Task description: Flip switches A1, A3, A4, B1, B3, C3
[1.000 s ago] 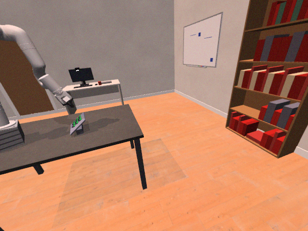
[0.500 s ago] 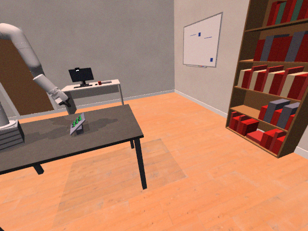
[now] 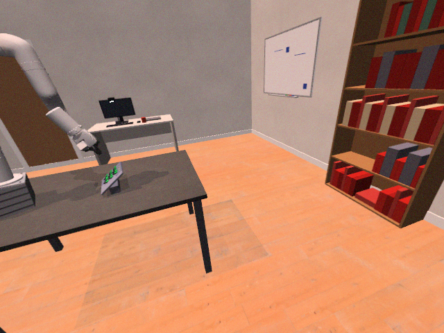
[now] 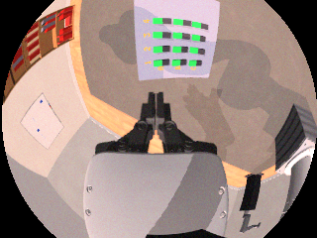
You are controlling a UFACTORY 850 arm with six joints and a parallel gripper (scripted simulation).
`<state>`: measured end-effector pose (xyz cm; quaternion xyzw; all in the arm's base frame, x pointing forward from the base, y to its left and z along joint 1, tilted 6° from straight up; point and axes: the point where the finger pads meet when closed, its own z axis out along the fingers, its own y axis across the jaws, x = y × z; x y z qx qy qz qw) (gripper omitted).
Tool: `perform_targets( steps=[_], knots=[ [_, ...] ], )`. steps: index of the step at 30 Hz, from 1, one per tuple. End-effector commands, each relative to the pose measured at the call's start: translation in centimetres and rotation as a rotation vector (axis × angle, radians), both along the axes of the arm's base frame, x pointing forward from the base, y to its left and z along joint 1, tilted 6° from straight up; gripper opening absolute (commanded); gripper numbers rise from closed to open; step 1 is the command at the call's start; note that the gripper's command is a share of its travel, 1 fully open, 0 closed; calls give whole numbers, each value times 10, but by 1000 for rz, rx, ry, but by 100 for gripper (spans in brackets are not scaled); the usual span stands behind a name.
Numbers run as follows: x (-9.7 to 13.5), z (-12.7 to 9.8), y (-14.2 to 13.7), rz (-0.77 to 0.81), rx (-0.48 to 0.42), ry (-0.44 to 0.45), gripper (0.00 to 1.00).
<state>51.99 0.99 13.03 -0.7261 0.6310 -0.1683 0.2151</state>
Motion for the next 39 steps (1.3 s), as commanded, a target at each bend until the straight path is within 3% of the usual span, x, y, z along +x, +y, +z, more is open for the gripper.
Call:
perform_targets(
  steps=[1,7,19,39],
  knots=[
    [3,-4,0,-1,0,-2,0],
    [11,-16,2,-1,0,-2,0],
    [46,-73,9,-1,0,-2,0],
    [52,-84,10,-1,0,-2,0]
  ],
)
